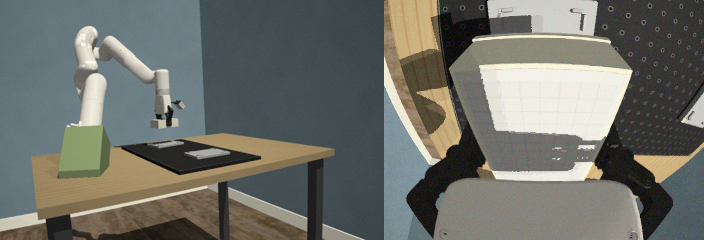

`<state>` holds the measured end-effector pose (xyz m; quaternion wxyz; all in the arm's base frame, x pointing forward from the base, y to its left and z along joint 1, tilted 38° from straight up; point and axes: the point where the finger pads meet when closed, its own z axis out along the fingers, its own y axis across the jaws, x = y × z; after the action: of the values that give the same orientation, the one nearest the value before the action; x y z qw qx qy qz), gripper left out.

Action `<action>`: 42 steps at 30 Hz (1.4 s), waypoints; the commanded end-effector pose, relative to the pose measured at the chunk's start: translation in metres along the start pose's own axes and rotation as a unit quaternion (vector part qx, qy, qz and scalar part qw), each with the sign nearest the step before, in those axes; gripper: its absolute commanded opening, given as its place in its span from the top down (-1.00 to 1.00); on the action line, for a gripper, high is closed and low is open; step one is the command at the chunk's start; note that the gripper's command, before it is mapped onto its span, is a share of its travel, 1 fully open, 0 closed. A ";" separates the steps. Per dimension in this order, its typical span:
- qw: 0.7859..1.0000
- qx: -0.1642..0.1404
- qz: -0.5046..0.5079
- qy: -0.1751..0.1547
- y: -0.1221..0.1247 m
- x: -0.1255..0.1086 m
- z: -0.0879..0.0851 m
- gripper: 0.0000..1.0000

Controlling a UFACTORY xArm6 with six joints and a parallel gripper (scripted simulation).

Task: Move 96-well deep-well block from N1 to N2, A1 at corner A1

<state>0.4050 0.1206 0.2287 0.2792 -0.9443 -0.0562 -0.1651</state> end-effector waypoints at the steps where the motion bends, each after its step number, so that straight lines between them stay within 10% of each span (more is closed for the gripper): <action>1: 1.000 0.000 -0.001 0.002 0.000 0.001 -0.001 1.00; 42: 0.996 0.000 0.088 0.002 0.120 -0.009 -0.001 1.00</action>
<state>0.4170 0.0307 0.1713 0.2923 -0.9456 0.0283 -0.1398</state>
